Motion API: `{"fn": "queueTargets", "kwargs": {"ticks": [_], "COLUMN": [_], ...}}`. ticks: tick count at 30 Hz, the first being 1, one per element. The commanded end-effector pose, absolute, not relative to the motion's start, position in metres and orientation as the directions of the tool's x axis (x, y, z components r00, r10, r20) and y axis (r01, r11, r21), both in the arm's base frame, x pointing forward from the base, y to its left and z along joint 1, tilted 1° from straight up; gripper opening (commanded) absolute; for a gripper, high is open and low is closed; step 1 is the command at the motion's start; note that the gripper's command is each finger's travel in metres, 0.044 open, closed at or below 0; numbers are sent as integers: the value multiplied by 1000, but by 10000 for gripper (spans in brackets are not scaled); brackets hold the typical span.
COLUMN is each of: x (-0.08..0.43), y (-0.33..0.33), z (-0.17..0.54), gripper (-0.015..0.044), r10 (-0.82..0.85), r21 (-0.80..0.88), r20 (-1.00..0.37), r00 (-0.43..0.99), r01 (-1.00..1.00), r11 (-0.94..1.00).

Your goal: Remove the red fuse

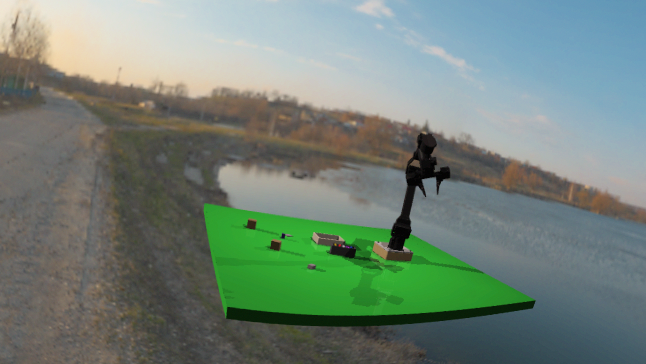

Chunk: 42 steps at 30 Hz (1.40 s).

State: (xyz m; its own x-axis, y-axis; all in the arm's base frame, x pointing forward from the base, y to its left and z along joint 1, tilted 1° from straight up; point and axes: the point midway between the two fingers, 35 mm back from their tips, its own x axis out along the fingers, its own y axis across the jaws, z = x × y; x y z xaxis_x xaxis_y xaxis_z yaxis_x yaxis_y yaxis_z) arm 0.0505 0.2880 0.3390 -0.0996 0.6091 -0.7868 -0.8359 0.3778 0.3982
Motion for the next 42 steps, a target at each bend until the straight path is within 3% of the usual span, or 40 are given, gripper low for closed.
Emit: {"fn": "queueTargets", "kwargs": {"ticks": [1, 7, 12, 16, 21, 26, 31, 42], "x": [52, 107, 176, 224, 267, 287, 286, 287], "y": [288, 286, 263, 230, 171, 102, 44, 42], "z": [338, 305, 256, 213, 160, 108, 67, 65], "gripper": [209, 65, 65, 65, 65, 65, 65, 65], "r10": [608, 557, 454, 347, 213, 95, 20, 18], "r21": [399, 436, 429, 371, 252, 115, 11, 7], "r20": [-788, -831, -885, -927, -967, -991, -1000, -1000], "r00": [-97, 5, 103, 142, 142, 90, 13, 10], "r01": [-832, -616, -199, 208, 662, 945, 994, 992], "r11": [384, 656, 881, 905, 706, 305, -108, -124]}}
